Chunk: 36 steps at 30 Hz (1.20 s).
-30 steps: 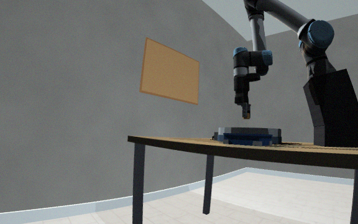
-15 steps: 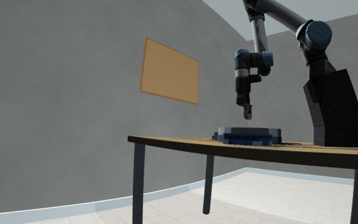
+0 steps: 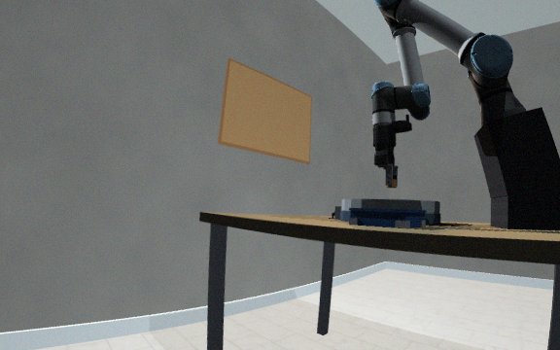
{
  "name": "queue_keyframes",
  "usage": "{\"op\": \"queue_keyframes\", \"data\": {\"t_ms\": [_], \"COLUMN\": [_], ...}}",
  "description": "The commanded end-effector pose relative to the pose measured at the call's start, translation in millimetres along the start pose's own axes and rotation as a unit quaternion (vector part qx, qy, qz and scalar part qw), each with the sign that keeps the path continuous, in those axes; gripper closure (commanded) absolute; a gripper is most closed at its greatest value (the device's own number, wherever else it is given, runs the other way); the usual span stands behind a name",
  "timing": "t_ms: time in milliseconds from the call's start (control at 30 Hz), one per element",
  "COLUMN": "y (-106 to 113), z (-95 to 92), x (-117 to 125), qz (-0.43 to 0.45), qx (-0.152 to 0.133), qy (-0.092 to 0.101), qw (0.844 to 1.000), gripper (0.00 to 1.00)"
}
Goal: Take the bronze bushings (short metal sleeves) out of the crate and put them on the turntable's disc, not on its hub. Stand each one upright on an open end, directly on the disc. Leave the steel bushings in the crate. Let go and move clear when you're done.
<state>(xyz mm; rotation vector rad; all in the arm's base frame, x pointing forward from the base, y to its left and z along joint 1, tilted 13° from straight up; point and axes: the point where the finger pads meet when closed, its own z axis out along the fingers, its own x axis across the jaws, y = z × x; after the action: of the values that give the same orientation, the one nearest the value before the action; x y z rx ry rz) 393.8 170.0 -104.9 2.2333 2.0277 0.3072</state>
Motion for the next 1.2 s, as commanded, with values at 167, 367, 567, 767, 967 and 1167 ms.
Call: {"op": "queue_keyframes", "data": {"t_ms": [167, 367, 567, 767, 967, 1167], "y": [4, 7, 10, 13, 16, 19], "z": [-0.3, -0.3, -0.2, -0.2, -0.1, -0.1], "x": [-33, -61, -86, -112, -143, -165], "qz": [0.0, 0.0, 0.0, 0.0, 0.0, 0.0], "qx": [-0.001, -0.001, -0.001, -0.001, -0.001, -0.001], "qy": [0.001, 0.001, 0.001, 0.001, 0.001, 0.001], "qw": [1.0, 1.0, 1.0, 1.0, 1.0, 1.0], "gripper": [1.0, 1.0, 1.0, 1.0, 1.0, 1.0]}}
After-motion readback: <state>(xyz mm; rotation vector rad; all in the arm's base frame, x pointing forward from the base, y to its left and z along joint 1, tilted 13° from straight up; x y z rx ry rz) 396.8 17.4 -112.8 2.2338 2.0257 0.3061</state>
